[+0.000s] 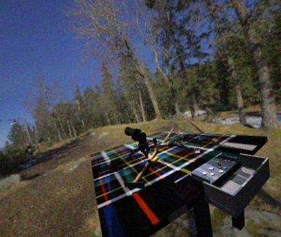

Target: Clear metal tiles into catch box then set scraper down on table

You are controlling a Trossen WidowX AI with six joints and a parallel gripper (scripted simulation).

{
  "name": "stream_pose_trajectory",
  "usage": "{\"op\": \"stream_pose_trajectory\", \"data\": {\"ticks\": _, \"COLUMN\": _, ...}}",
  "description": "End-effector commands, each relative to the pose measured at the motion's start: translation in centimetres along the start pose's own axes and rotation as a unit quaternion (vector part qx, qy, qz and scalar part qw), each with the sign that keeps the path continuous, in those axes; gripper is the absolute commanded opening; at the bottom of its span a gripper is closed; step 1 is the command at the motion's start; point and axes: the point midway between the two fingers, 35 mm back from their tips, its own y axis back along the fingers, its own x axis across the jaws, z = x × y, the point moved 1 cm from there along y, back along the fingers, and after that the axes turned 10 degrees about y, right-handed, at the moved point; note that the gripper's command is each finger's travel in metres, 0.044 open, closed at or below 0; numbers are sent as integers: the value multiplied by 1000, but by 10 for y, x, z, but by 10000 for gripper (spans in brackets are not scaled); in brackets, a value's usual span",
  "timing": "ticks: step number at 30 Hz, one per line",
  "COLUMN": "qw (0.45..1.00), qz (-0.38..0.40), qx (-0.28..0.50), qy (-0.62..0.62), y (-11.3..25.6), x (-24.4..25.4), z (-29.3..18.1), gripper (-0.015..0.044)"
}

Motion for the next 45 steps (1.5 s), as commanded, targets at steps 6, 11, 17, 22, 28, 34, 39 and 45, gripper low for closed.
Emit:
{"op": "stream_pose_trajectory", "data": {"ticks": 6, "qw": 1000, "qz": 4, "qx": 10, "qy": 28, "y": 29, "x": -7, "z": -8, "gripper": 0}}
{"op": "stream_pose_trajectory", "data": {"ticks": 11, "qw": 998, "qz": 10, "qx": 19, "qy": 59, "y": 55, "x": -12, "z": -18, "gripper": 0}}
{"op": "stream_pose_trajectory", "data": {"ticks": 17, "qw": 995, "qz": 16, "qx": 29, "qy": 98, "y": 84, "x": -19, "z": -32, "gripper": 0}}
{"op": "stream_pose_trajectory", "data": {"ticks": 22, "qw": 993, "qz": 18, "qx": 33, "qy": 113, "y": 96, "x": -23, "z": -38, "gripper": 0}}
{"op": "stream_pose_trajectory", "data": {"ticks": 28, "qw": 993, "qz": 19, "qx": 33, "qy": 113, "y": 91, "x": -22, "z": -38, "gripper": 0}}
{"op": "stream_pose_trajectory", "data": {"ticks": 34, "qw": 993, "qz": 19, "qx": 34, "qy": 113, "y": 79, "x": -21, "z": -40, "gripper": 0}}
{"op": "stream_pose_trajectory", "data": {"ticks": 39, "qw": 993, "qz": 19, "qx": 34, "qy": 113, "y": 69, "x": -20, "z": -41, "gripper": 0}}
{"op": "stream_pose_trajectory", "data": {"ticks": 45, "qw": 993, "qz": 19, "qx": 34, "qy": 113, "y": 57, "x": -19, "z": -44, "gripper": 0}}
